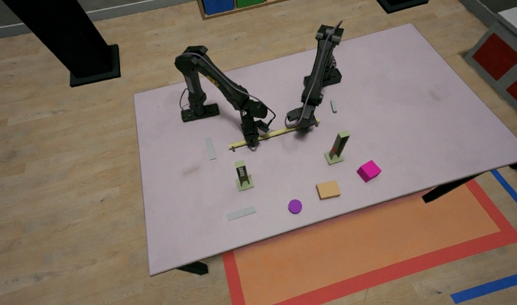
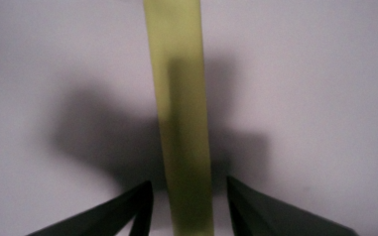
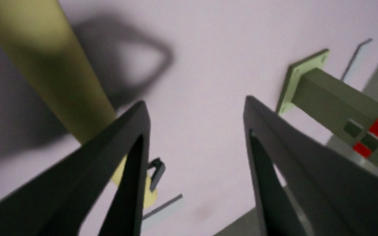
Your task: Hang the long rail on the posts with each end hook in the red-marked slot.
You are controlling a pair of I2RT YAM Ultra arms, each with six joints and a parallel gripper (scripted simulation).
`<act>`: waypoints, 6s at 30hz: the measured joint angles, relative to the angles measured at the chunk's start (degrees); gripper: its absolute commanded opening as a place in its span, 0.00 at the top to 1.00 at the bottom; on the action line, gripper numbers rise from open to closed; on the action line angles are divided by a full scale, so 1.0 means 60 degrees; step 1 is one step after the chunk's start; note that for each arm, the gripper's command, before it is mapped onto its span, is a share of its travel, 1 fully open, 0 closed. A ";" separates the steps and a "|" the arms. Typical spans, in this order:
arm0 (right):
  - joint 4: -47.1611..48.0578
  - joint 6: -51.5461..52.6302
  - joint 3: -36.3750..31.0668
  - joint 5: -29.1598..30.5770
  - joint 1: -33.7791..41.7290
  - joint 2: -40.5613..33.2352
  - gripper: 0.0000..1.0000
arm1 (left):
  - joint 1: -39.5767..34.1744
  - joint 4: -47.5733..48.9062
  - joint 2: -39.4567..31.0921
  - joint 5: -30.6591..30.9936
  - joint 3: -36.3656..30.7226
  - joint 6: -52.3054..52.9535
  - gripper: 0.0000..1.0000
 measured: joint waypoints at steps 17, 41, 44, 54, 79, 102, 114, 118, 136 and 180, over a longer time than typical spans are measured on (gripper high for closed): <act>-0.4911 -0.1643 0.2565 -0.3843 -0.2131 0.1486 0.52 | 0.0000 0.0000 0.0000 0.0000 0.0000 0.0000 0.52; -0.5424 -0.1887 0.2841 -0.4237 -0.2269 0.1978 0.52 | 0.0000 0.0000 0.0000 0.0000 0.0000 0.0000 0.52; -0.5289 -0.1887 0.2838 -0.4244 -0.2269 0.2102 0.52 | 0.0000 0.0000 0.0000 0.0000 0.0000 0.0000 0.52; -0.4794 -0.1887 0.2743 -0.4251 -0.2269 0.2193 0.52 | 0.0000 0.0000 0.0000 0.0000 0.0000 0.0000 0.52; -0.4561 -0.1887 0.2492 -0.4284 -0.2266 0.2313 0.69 | 0.0000 0.0000 0.0000 0.0000 0.0000 0.0000 0.52; -0.4568 -0.1920 0.2488 -0.4288 -0.2266 0.2317 0.81 | 0.0000 0.0000 0.0000 0.0000 0.0000 0.0000 0.61; -0.4564 -0.1920 0.2492 -0.4288 -0.2266 0.2317 0.81 | 0.0000 0.0000 0.0004 -0.0004 -0.0004 0.0000 0.76; -0.4564 -0.1920 0.2492 -0.4288 -0.2266 0.2317 0.81 | 0.0000 0.0004 0.0011 -0.0004 0.0000 -0.0011 0.79; -0.4564 -0.1920 0.2492 -0.4288 -0.2266 0.2317 0.81 | 0.0000 0.0004 0.0011 -0.0004 0.0000 -0.0011 0.81; -0.1701 0.0051 -0.0787 -0.0656 -0.0069 -0.2076 0.81 | -0.2138 0.2721 -0.3960 -0.4018 -0.3042 -0.1381 0.81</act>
